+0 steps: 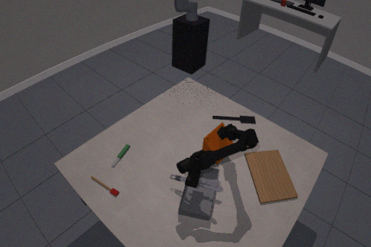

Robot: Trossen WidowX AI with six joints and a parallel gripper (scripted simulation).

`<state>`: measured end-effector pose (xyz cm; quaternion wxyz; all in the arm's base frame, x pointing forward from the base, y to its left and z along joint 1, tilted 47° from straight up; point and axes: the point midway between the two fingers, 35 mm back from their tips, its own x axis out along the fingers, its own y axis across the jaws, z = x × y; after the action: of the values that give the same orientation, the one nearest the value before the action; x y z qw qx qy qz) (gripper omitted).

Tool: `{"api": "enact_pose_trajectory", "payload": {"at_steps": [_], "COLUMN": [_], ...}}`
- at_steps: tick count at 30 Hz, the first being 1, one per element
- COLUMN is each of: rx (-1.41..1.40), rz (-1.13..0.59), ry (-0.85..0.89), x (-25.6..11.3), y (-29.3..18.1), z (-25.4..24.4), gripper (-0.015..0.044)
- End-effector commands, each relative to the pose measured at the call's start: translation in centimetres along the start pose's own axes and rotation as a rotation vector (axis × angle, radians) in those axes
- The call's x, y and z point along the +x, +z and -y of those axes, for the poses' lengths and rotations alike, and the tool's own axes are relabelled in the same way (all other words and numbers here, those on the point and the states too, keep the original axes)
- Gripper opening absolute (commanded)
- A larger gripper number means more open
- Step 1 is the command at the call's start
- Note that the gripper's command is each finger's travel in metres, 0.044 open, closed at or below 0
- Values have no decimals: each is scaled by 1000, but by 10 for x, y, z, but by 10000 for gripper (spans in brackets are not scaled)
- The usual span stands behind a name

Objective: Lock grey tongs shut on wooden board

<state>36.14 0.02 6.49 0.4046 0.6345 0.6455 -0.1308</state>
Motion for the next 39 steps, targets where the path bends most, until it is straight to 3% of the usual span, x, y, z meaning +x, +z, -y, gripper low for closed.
{"api": "enact_pose_trajectory", "payload": {"at_steps": [1,39], "rx": [6,-4], "rz": [-7,-3], "ry": [-3,2], "x": [2,1], "y": [0,-3], "z": [-8,-49], "gripper": [-150,-150]}}
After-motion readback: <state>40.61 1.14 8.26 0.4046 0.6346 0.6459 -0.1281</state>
